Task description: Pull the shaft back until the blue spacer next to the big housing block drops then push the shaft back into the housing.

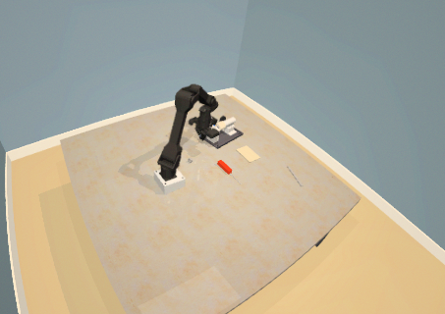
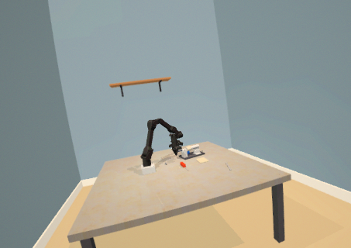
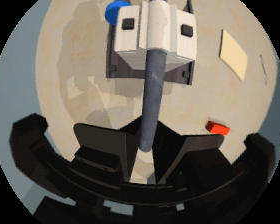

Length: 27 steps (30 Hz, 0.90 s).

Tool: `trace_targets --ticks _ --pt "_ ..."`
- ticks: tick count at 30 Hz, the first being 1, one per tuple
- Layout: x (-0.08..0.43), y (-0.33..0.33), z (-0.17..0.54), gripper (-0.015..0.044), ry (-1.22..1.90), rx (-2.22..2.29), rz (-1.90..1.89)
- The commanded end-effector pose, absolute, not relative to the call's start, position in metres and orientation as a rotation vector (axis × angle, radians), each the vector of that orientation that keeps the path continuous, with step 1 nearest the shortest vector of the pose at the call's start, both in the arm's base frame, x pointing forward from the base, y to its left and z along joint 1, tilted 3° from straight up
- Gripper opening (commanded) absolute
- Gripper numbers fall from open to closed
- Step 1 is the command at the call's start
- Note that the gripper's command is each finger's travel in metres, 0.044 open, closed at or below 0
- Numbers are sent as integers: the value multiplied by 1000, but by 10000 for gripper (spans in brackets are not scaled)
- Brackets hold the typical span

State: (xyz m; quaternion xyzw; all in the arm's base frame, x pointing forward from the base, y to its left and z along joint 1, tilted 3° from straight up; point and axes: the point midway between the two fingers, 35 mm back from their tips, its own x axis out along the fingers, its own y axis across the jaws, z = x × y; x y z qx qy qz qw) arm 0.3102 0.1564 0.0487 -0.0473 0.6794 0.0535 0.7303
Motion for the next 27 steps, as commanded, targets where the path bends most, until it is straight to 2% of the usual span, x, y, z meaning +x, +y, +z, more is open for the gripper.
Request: trace_targets --ticks 1,27 --pt "314 157 51 0 1488 -103 119" --pt "321 158 51 0 1487 -103 119"
